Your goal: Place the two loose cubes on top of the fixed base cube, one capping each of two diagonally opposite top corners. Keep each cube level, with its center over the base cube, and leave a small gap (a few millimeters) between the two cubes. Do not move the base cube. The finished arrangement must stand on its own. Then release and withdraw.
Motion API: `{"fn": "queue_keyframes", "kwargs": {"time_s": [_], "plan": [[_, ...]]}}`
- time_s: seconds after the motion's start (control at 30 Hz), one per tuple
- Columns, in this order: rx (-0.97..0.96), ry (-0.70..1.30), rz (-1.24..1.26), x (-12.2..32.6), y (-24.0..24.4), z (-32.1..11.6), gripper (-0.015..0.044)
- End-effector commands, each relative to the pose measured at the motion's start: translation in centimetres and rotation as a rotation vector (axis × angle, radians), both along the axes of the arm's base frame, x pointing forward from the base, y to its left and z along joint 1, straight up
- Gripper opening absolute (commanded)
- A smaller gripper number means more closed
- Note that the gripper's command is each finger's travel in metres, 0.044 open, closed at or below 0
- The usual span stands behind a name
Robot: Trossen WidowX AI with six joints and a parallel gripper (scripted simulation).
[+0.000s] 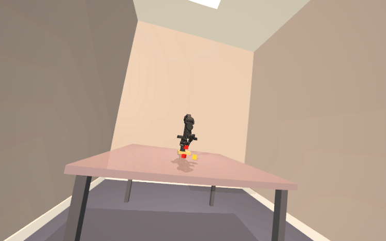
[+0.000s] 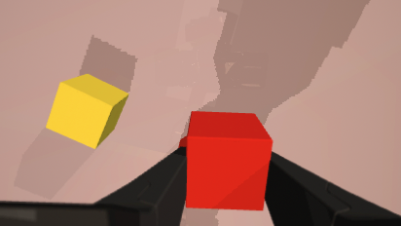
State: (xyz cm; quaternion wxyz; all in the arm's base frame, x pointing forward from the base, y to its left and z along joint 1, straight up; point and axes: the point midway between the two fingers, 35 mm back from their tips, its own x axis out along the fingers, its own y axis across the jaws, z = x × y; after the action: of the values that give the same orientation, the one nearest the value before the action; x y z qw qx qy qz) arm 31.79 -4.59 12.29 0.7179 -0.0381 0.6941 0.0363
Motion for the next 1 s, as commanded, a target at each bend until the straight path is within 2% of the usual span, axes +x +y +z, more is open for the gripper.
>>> {"fn": "queue_keyframes", "kwargs": {"time_s": [0.0, 0.97], "plan": [[0.002, -0.004, -0.123, -0.1, 1.3, -0.1, 0.0105], [0.036, 0.000, -0.884, -1.5, 8.9, -1.5, 0.0105]]}}
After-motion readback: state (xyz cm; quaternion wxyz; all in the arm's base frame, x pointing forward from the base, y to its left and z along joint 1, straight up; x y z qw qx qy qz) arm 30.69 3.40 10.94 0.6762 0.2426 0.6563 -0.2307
